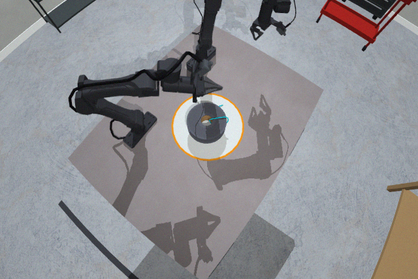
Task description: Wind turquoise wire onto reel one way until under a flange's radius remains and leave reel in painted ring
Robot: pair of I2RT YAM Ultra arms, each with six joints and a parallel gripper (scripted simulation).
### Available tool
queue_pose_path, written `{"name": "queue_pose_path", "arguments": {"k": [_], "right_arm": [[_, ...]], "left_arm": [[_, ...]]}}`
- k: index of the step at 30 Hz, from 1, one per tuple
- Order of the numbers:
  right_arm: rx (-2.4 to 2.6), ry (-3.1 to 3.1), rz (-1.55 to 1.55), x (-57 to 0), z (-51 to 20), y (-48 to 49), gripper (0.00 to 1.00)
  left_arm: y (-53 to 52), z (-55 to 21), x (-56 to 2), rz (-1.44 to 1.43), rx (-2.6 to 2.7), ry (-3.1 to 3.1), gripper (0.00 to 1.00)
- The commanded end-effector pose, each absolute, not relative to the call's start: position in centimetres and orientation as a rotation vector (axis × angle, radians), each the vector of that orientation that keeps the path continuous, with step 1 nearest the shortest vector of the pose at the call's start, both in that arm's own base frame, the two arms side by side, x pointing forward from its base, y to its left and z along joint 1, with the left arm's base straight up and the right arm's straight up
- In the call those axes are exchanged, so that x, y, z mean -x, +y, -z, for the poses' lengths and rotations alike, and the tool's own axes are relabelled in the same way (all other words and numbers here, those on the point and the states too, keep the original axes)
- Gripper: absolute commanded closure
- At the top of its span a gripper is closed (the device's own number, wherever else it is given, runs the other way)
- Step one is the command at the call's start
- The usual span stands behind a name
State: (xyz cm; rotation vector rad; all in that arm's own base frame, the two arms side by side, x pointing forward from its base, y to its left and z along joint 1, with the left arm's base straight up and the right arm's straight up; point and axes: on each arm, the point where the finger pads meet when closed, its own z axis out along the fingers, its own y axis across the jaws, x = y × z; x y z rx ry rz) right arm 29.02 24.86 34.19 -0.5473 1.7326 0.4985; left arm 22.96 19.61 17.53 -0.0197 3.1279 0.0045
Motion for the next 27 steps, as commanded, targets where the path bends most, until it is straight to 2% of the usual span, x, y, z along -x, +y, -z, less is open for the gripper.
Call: {"name": "queue_pose_path", "arguments": {"k": [1,27], "right_arm": [[0.487,1.796,-0.492,-28.0,-34.4,23.7,1.00],[0.186,2.719,-0.207,-26.2,-18.0,22.3,1.00]], "left_arm": [[19.7,-19.3,-23.5,-0.072,0.012,3.084,0.00],[19.7,-19.3,-23.5,-0.072,0.012,3.084,0.00]]}}
